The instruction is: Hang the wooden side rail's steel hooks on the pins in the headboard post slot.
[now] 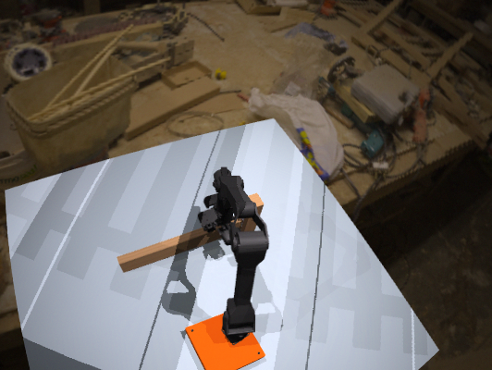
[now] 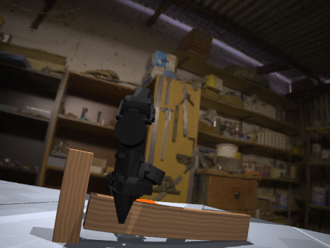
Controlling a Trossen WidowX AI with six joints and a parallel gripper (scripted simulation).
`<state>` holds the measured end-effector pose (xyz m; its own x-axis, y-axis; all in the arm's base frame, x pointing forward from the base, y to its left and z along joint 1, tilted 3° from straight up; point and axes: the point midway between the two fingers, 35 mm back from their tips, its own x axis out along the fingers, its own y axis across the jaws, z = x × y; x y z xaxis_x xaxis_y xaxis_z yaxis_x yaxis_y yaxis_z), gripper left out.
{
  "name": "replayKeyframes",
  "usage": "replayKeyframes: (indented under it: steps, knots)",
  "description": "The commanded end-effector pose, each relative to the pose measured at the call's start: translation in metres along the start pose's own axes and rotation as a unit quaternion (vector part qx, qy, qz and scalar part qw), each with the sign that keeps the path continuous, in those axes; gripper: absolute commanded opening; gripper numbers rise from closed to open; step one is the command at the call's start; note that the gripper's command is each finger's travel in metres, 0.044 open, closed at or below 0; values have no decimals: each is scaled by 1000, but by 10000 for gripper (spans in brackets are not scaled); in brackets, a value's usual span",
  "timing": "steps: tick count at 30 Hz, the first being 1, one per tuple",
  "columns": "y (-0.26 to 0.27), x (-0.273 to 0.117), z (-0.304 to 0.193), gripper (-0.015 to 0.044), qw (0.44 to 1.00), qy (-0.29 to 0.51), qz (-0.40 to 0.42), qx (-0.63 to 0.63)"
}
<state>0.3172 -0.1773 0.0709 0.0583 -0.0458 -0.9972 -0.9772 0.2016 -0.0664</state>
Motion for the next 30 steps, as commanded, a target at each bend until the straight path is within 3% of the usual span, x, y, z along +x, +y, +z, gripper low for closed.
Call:
replayKeyframes:
  steps: [1,30]
  knots:
    - [-3,-3,-3,0,1000,2,-4,-1]
    - [0,-1,-6,0,1000,2,-4,-1]
